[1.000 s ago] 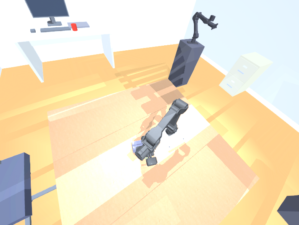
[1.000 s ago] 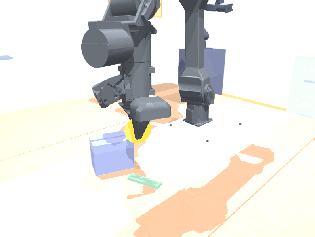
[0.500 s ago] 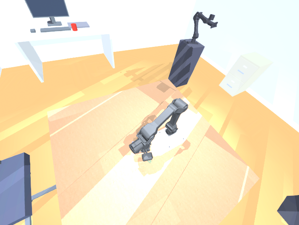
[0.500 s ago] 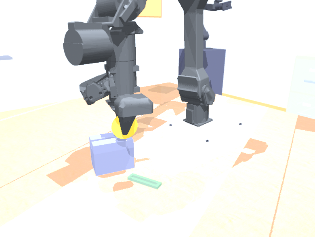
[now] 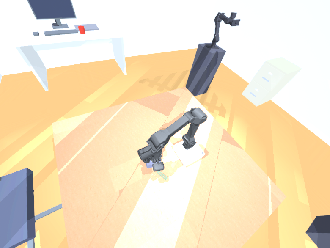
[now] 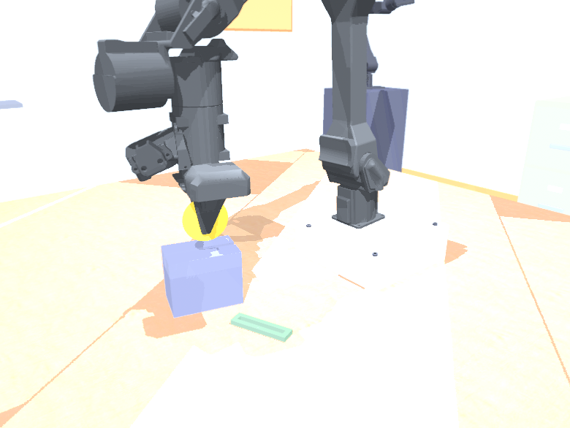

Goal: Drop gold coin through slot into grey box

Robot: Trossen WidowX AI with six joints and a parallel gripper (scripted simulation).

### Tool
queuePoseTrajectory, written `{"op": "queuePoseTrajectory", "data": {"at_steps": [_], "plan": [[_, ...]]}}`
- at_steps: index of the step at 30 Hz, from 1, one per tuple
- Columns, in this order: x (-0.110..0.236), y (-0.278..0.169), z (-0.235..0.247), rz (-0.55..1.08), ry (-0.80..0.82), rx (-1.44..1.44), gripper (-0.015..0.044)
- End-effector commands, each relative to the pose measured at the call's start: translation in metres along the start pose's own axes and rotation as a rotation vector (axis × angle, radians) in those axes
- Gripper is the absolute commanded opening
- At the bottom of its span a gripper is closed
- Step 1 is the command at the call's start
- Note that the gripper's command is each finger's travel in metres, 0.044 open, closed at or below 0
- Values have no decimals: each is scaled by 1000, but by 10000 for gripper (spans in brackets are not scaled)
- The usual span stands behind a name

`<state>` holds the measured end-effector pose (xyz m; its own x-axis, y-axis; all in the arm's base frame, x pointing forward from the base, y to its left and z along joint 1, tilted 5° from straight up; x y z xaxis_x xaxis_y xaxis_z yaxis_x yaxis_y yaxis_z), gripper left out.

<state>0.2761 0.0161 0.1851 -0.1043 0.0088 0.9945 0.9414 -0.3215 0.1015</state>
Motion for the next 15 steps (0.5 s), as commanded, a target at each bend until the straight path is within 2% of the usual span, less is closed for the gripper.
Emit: {"op": "queuePoseTrajectory", "data": {"at_steps": [1,15], "plan": [[1,3,-9,1,4,2,0],[0,6,-17,-1,-2,-2,0]]}}
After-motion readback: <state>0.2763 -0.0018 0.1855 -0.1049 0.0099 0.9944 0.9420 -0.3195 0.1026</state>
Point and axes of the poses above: the point midway between the two fingers, 35 mm back from their tips, its own x axis back along the fingers, its own z axis across the jaws, y = z × x, the point moved 7 cm from there along x, back along the fingers, and after that the axes turned 4 degrees about -x, right-handed, at the moved point
